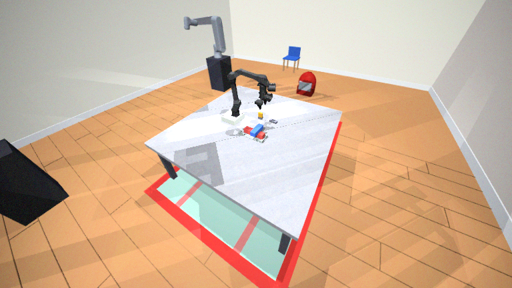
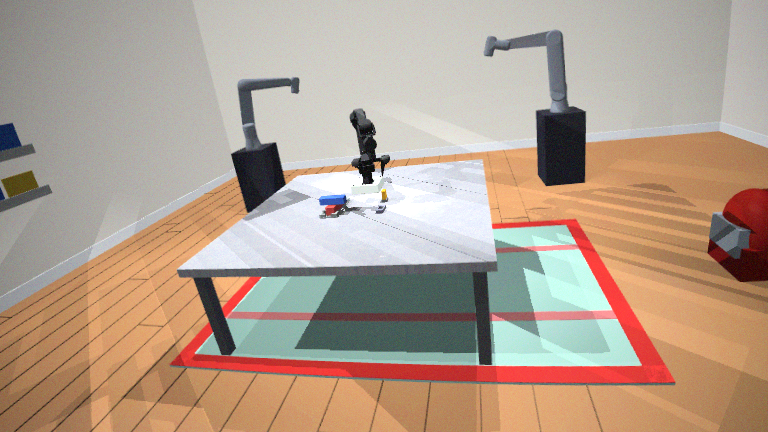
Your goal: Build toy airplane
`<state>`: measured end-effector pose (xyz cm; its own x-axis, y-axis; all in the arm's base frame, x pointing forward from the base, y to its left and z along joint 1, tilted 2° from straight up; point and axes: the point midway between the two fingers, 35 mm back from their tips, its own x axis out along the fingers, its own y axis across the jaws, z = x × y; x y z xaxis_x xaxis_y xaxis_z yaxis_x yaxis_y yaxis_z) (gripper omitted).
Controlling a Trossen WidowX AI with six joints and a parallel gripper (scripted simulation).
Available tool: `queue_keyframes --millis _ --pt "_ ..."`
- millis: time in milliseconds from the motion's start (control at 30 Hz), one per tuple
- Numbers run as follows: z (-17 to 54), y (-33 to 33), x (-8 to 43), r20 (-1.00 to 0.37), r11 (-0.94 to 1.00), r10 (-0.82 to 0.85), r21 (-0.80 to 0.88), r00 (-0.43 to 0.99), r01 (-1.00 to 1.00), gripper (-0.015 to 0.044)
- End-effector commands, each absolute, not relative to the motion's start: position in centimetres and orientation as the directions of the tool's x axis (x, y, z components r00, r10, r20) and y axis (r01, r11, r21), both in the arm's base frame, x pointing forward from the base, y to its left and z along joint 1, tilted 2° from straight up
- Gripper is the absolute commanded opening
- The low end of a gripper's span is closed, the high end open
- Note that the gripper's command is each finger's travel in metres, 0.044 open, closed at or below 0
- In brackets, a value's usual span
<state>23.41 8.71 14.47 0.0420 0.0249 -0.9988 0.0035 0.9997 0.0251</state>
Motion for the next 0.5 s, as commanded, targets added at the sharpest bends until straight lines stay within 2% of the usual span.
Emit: queue_keyframes --millis 0,267,467 --pt "14.2 11.8 19.7 -0.999 1.000 0.024 0.025 0.043 0.011 0.0440" --pt "14.0 12.0 19.5 -0.999 1.000 0.024 0.025 0.043 0.011 0.0440" --pt "8.6 12.1 19.7 -0.999 1.000 0.024 0.025 0.043 0.011 0.0440"
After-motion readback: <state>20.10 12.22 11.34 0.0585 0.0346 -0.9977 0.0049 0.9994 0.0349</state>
